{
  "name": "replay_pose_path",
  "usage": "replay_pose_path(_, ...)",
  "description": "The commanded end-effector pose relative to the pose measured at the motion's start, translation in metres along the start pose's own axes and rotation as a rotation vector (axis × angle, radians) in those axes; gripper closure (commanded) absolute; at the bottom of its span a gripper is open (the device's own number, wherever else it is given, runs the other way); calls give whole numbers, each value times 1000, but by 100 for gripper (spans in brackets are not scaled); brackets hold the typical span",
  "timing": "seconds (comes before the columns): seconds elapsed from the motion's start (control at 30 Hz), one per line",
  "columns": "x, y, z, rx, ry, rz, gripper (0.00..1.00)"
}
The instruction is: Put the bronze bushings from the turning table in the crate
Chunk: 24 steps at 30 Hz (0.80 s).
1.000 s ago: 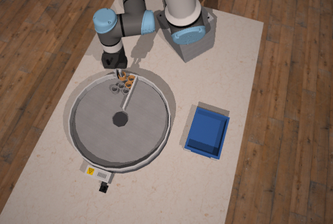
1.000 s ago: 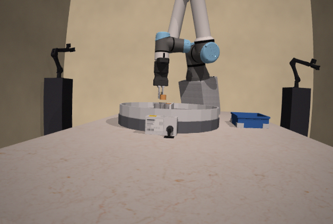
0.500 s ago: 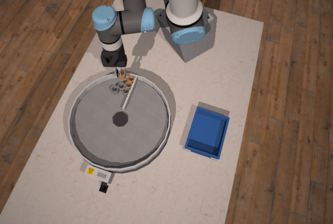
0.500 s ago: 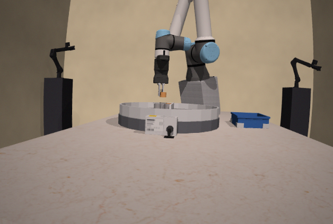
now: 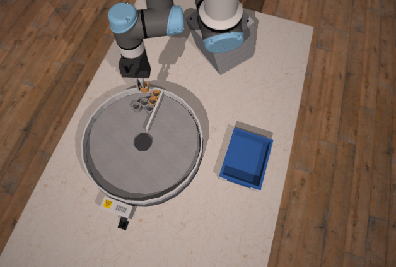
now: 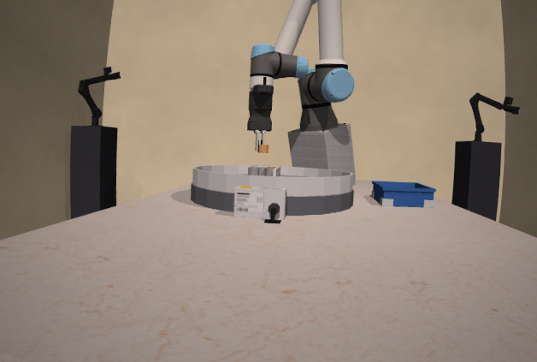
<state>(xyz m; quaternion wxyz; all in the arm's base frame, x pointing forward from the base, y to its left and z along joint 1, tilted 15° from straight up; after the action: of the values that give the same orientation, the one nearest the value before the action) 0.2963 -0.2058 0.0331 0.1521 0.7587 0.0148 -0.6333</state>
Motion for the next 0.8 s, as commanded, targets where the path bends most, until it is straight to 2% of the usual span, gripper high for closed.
replay_pose_path(0.0, -11, 1, 0, -1, 1, 1, 100)
replay_pose_path(0.33, -11, 1, 0, -1, 1, 1, 100)
replay_pose_path(0.5, -11, -51, -24, -1, 1, 2, 100)
replay_pose_path(0.77, -11, -51, -24, -1, 1, 2, 100)
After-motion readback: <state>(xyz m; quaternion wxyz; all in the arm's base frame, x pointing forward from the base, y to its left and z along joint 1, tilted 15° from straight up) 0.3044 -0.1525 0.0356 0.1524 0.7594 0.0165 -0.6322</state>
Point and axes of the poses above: the point where the finger pads meet when closed, its own x axis out along the fingers, its own y axis across the jaws, z = x × y, the point moved 2 cm from there along -x, back along the fingers, and after that the axes turned 1 degree about -x, right-handed, at the moved point
